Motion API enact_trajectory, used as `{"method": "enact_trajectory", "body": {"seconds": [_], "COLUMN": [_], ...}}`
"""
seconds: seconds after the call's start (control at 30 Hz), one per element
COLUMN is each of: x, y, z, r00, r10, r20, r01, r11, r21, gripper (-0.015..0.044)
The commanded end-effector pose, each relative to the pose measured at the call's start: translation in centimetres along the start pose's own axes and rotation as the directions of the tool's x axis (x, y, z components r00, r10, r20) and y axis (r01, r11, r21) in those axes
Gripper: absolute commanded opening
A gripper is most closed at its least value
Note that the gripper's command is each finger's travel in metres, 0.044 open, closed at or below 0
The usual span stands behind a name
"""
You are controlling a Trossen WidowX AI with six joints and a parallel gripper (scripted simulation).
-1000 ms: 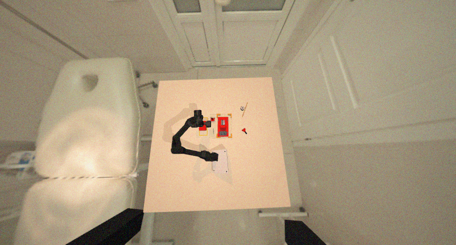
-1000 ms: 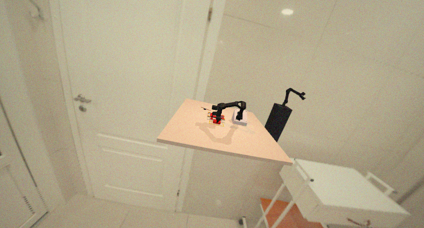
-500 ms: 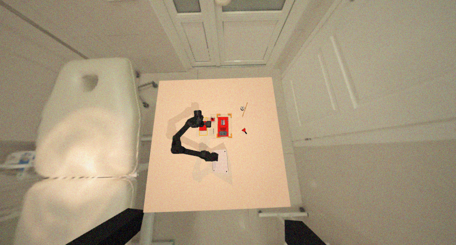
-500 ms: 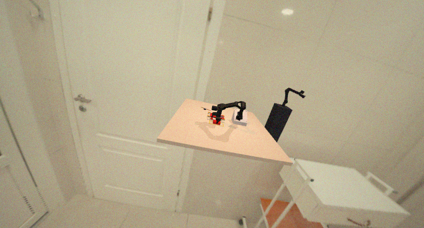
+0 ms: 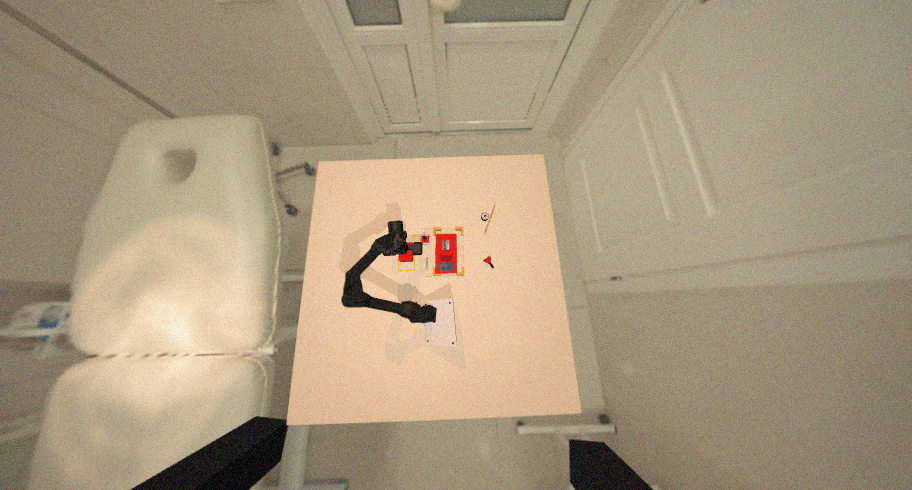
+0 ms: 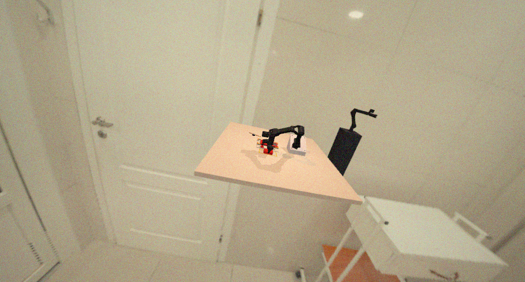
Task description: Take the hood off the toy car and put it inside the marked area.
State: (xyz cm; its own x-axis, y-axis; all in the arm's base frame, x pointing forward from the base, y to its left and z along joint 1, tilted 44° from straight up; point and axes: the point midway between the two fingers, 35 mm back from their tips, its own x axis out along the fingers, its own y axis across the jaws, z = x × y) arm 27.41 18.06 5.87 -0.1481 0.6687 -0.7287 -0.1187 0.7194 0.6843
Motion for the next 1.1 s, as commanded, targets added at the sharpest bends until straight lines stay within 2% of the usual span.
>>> {"method": "enact_trajectory", "body": {"seconds": [0.0, 0.33, 0.47, 0.67, 1.07], "x": [0.0, -0.2, -2.2, -7.1, -7.3], "y": [0.0, 0.0, -0.1, -0.1, -0.1], "z": [0.0, 0.0, 0.2, 0.1, 0.0], "r00": [1.000, 1.000, 1.000, 1.000, 1.000], "r10": [0.000, 0.000, -0.002, 0.004, 0.004], "r20": [0.000, 0.000, 0.000, -0.001, -0.001], "r01": [0.000, 0.000, 0.002, -0.004, -0.004], "r11": [1.000, 1.000, 1.000, 1.000, 1.000], "r21": [0.000, 0.000, 0.000, 0.000, 0.000], "gripper": [0.0184, 0.0440, 0.0440, 0.0440, 0.0440]}}
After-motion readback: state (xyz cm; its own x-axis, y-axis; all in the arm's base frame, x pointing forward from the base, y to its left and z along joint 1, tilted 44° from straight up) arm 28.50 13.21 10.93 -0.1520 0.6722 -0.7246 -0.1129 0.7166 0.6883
